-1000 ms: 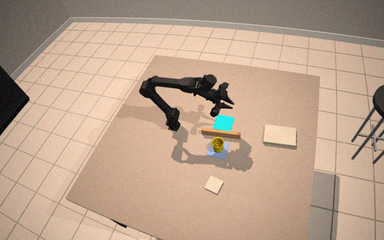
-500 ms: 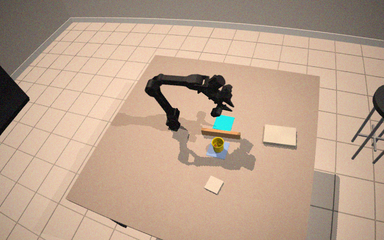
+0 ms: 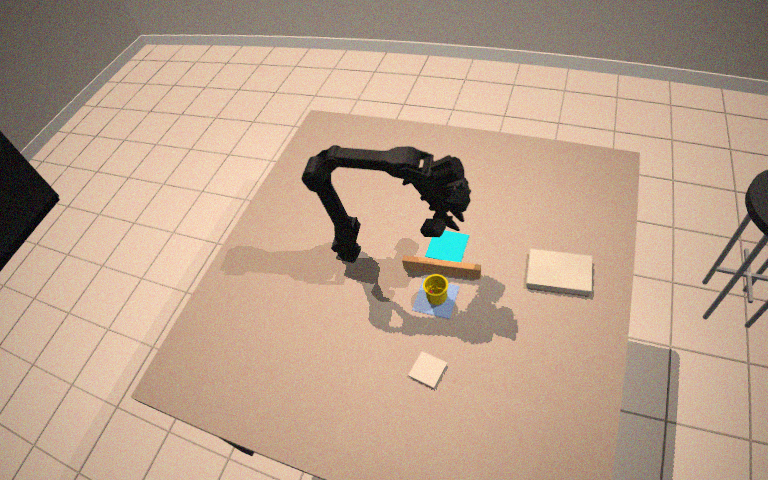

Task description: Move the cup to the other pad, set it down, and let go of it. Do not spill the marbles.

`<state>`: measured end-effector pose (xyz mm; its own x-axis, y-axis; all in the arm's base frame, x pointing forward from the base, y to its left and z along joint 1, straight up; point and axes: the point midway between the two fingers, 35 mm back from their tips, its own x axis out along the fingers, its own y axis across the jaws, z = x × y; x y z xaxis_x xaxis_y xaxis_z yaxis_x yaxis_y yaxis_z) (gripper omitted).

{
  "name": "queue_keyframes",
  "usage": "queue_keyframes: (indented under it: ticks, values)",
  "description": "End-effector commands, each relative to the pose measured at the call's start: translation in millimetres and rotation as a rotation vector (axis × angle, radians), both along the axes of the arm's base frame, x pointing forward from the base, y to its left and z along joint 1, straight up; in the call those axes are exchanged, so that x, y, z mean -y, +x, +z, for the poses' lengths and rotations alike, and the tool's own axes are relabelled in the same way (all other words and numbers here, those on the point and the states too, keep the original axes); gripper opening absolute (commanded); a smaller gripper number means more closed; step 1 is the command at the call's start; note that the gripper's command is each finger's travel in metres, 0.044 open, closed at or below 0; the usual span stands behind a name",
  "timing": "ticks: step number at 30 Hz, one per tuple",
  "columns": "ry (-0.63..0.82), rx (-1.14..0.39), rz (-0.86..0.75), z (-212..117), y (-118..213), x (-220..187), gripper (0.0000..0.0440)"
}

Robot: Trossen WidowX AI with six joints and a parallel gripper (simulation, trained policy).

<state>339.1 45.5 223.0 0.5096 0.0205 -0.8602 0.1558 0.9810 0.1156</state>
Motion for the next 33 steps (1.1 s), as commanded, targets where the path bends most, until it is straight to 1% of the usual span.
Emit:
queue_keyframes:
  ticks: [1, 7, 17, 33]
  values:
    - [-0.022, -0.058, 0.002, -6, 0, 4, 0.0134]
    - [-0.051, -0.149, 0.01, -13, -4, 11, 0.0134]
    - [-0.097, -0.301, 0.035, -28, -10, 28, 0.0119]
    - [-0.147, -0.498, 0.075, -57, -20, 61, 0.0121]
